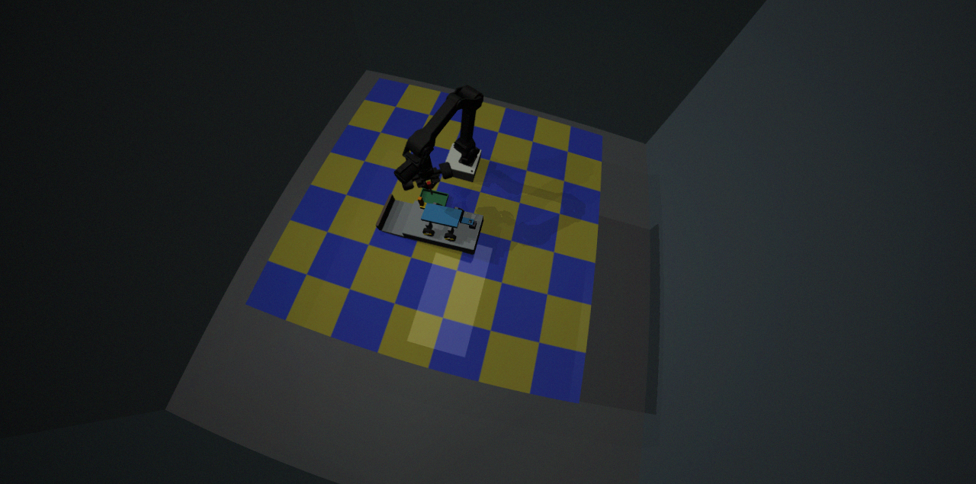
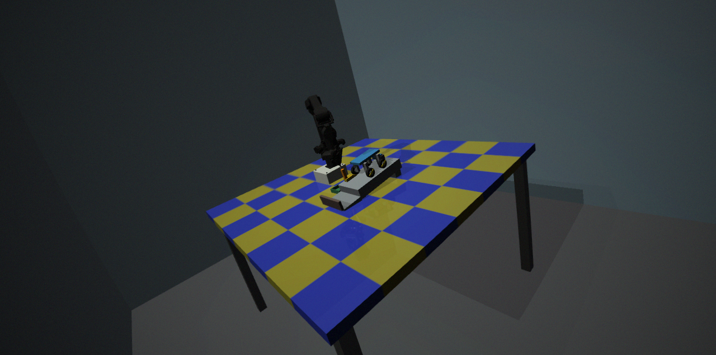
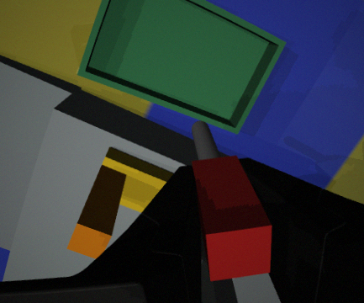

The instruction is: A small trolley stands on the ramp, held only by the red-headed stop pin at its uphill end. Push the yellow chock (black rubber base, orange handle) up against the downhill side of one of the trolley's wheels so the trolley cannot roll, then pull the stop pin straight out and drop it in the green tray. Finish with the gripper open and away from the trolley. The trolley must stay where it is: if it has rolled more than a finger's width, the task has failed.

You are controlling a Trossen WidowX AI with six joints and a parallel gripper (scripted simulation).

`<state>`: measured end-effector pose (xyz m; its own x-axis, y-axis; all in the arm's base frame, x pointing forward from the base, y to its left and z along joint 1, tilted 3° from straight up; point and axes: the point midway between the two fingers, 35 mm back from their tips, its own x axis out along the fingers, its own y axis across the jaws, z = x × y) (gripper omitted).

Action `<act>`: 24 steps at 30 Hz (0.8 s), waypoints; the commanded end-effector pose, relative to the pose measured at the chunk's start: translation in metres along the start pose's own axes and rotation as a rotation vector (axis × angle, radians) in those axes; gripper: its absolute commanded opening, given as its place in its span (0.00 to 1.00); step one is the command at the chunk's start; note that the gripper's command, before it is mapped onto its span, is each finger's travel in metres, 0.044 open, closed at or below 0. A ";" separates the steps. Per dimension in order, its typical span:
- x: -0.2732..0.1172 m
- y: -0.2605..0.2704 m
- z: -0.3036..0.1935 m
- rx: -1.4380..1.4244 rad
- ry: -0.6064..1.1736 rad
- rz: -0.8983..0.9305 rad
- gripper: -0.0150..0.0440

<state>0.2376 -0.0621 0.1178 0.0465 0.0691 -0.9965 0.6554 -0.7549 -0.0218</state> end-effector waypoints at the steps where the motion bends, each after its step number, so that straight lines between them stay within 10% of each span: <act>1: 0.000 -0.001 -0.001 0.123 -0.014 0.024 0.25; 24: 0.000 -0.003 -0.001 0.529 -0.036 0.101 0.25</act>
<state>0.2379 -0.0584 0.1190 0.0580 -0.0319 -0.9978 0.1883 -0.9812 0.0423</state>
